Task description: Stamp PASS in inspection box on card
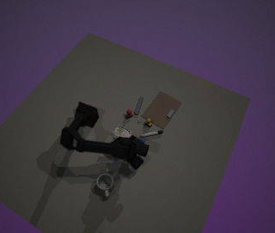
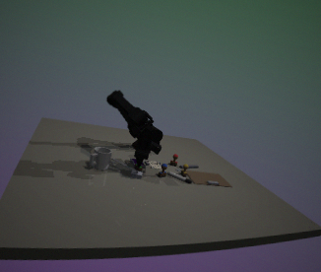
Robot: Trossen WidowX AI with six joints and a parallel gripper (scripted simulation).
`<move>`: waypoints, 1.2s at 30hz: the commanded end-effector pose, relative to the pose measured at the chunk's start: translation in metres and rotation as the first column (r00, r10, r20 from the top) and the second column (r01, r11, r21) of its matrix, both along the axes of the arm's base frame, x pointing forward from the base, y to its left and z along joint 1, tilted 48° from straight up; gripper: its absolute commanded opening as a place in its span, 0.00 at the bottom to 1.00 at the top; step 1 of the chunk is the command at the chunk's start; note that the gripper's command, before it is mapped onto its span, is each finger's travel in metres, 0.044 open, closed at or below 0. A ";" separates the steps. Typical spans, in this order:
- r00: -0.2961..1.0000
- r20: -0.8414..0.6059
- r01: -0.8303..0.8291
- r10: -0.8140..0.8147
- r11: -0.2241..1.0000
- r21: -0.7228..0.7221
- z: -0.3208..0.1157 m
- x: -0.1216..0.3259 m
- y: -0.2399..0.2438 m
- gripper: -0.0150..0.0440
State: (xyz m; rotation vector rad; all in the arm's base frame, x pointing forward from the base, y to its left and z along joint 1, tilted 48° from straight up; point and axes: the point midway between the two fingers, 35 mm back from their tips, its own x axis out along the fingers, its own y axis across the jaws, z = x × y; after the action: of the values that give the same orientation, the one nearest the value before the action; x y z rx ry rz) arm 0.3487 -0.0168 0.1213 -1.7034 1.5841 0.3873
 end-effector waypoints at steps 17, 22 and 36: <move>1.000 0.000 0.001 -0.001 1.000 -0.002 -0.005 0.001 -0.006 0.70; 0.999 -0.019 -0.049 0.049 0.999 -0.001 0.032 -0.006 0.039 0.70; 0.995 -0.036 -0.097 0.097 0.995 -0.011 0.072 -0.023 0.078 0.70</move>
State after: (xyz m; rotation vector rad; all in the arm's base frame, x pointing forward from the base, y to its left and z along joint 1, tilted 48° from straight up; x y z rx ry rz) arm 0.3262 0.0589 0.1906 -1.8025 1.5403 0.4600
